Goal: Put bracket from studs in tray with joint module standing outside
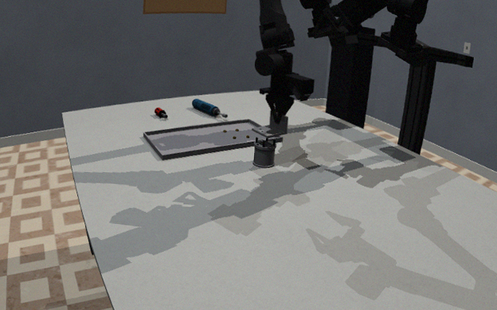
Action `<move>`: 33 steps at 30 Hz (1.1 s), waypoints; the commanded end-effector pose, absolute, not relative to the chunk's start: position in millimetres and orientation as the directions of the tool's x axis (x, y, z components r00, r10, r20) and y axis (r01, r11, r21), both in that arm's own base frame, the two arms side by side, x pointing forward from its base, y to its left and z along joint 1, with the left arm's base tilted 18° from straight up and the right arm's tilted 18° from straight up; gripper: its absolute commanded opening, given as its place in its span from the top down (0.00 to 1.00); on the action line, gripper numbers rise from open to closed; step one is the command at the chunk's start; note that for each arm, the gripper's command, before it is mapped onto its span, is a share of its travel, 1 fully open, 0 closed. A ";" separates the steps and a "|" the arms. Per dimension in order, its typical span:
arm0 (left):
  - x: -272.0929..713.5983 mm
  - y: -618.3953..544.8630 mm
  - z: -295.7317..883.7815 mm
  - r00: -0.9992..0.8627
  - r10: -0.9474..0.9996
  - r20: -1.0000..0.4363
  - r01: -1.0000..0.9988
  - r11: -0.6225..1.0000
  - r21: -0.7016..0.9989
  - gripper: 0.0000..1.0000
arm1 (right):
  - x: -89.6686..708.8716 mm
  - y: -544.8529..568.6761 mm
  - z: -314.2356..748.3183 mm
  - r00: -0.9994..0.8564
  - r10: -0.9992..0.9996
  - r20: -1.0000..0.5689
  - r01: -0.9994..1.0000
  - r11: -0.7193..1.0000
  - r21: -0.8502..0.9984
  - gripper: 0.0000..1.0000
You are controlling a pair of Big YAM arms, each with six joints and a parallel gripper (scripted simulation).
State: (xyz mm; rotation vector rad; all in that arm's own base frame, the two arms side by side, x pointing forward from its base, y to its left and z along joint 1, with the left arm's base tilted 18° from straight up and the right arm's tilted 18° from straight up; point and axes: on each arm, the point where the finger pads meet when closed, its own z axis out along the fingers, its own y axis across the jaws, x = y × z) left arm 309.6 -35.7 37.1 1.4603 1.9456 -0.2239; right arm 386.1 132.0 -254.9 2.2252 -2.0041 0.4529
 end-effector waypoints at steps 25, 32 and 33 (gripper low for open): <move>366.1 -149.3 -23.0 -0.266 0.751 -0.604 0.788 0.531 0.313 0.00 | 470.8 -41.3 -227.7 0.035 -0.959 0.280 -0.984 -0.081 -0.156 1.00; 368.4 -184.3 -29.2 -0.267 0.718 -0.643 0.747 0.576 0.333 0.00 | 479.5 -85.6 -231.7 0.010 -0.963 0.270 -0.984 -0.058 -0.168 1.00; 368.4 -184.3 -29.2 -0.267 0.718 -0.643 0.747 0.576 0.333 0.00 | 479.5 -85.6 -231.7 0.010 -0.963 0.270 -0.984 -0.058 -0.168 1.00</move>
